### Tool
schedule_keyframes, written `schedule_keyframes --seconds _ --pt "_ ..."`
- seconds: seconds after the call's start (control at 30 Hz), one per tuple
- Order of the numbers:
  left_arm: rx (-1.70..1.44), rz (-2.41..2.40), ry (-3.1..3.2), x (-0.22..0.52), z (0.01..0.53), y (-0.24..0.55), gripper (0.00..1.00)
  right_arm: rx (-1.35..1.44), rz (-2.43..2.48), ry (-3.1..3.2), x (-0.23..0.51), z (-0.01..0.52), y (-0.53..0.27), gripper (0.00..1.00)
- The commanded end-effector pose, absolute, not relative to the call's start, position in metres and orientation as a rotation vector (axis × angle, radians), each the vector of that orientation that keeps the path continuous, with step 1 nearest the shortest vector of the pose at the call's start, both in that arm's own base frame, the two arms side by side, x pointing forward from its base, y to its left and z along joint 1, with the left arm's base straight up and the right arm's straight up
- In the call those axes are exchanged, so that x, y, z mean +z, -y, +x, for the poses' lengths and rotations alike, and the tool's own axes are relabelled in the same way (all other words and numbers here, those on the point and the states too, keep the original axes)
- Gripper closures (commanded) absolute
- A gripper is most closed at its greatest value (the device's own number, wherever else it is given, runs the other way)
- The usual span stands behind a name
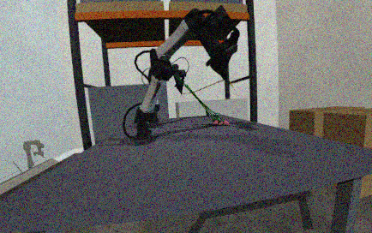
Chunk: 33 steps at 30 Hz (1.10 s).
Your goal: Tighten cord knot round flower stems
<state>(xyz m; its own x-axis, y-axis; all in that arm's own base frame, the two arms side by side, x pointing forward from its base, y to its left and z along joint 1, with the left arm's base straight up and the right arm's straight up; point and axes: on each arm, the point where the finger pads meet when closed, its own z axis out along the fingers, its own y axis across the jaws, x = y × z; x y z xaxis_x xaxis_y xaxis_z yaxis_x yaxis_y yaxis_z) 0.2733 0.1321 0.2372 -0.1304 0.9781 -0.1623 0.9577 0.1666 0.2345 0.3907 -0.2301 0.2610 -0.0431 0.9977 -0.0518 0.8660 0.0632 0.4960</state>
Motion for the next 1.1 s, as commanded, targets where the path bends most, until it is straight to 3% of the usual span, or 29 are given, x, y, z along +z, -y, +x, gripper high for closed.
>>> schedule_keyframes --seconds 0.0,0.6,1.07 --pt "0.261 1.864 -2.192 0.254 0.275 -0.154 1.0 0.391 1.807 -1.882 0.27 0.394 0.263 1.0" --pt "0.262 1.868 -2.2 0.201 0.273 -0.154 1.0 0.415 1.854 -1.904 0.224 0.391 0.254 1.0" --pt "0.221 1.876 -2.215 0.067 0.275 -0.154 1.0 0.413 1.864 -1.914 0.1 0.392 0.254 1.0"
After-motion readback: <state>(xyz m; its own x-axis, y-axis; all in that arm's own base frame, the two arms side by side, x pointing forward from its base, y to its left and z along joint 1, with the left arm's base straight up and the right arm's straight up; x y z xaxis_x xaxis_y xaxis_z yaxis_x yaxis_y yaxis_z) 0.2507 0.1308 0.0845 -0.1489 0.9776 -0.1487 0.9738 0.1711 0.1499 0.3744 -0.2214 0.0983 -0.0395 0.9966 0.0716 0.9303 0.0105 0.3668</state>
